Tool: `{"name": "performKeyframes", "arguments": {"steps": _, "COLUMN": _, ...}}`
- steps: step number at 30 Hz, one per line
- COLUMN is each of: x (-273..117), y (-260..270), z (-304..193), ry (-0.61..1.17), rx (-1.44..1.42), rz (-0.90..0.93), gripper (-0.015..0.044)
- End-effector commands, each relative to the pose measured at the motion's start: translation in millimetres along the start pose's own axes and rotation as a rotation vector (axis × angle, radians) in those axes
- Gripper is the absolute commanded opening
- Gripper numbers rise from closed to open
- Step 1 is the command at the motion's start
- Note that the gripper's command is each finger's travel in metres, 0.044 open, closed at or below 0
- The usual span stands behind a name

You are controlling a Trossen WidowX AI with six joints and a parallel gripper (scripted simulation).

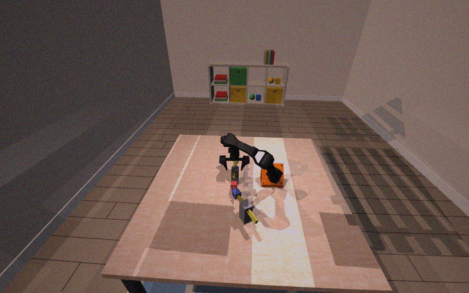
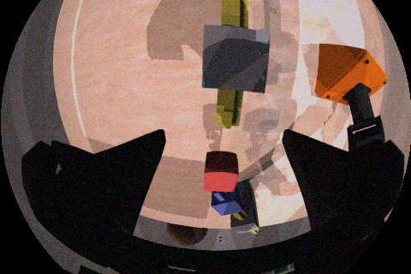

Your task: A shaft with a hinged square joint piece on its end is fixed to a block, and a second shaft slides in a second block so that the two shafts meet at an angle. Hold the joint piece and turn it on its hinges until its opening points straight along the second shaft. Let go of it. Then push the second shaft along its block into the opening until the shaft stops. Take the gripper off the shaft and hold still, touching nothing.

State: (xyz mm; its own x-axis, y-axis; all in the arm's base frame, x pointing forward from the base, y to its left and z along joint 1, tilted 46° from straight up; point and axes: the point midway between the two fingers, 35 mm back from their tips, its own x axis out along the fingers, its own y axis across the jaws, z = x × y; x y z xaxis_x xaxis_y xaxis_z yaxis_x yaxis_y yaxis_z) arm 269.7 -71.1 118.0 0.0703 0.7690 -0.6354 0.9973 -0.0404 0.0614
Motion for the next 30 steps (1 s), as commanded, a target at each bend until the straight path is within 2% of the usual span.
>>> {"name": "performKeyframes", "arguments": {"steps": 1, "x": -5, "y": 3, "z": 16, "ry": -0.01, "rx": -0.091, "rz": -0.003, "gripper": 0.044}}
{"name": "performKeyframes", "arguments": {"steps": 30, "x": -37, "y": 1, "z": 172, "ry": -0.069, "rx": -1.081, "rz": -0.045, "gripper": 0.044}}
